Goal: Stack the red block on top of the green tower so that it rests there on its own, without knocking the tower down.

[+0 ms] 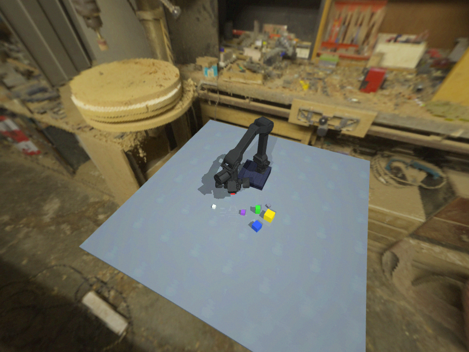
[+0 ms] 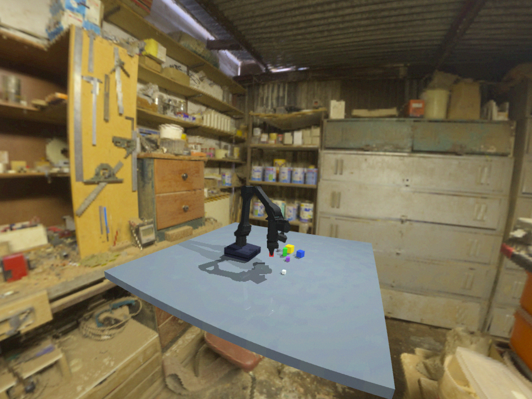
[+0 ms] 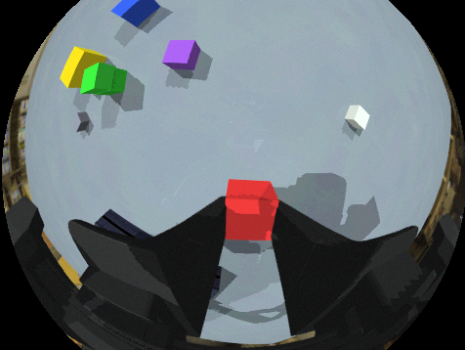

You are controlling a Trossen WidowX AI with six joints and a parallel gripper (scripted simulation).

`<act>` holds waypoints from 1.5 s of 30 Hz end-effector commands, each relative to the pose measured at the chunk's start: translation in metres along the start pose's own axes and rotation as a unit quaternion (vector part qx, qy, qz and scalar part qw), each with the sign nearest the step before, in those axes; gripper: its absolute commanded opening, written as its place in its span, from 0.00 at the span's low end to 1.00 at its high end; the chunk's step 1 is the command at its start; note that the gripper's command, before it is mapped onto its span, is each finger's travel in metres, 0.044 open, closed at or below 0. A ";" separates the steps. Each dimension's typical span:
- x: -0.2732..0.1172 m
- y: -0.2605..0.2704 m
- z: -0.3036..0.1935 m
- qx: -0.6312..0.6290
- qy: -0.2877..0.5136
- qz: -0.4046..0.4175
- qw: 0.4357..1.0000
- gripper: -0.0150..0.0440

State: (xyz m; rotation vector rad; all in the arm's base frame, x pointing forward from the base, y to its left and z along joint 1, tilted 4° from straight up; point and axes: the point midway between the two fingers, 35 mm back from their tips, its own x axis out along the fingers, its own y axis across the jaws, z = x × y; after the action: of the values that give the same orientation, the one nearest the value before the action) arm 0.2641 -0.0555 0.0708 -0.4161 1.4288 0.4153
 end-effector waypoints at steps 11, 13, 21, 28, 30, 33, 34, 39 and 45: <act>-0.064 0.000 0.000 -0.002 0.001 -0.003 1.000 0.25; -0.064 0.000 0.000 -0.002 0.001 -0.003 1.000 0.25; -0.064 0.007 0.009 -0.002 0.000 -0.002 1.000 0.25; -0.063 0.029 0.032 -0.002 0.000 -0.001 1.000 0.25; -0.063 0.035 0.038 -0.002 0.000 -0.001 1.000 0.25; -0.063 0.046 0.047 -0.002 0.000 0.000 1.000 0.25; -0.063 0.050 0.049 -0.002 0.000 0.000 1.000 0.25; -0.063 0.069 0.063 -0.001 -0.001 0.001 1.000 0.25; -0.064 0.092 0.076 -0.001 -0.002 0.002 1.000 0.25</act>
State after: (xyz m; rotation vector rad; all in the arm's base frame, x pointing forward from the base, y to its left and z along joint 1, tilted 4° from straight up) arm 0.2761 0.0489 0.1380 -0.4169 1.4244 0.4285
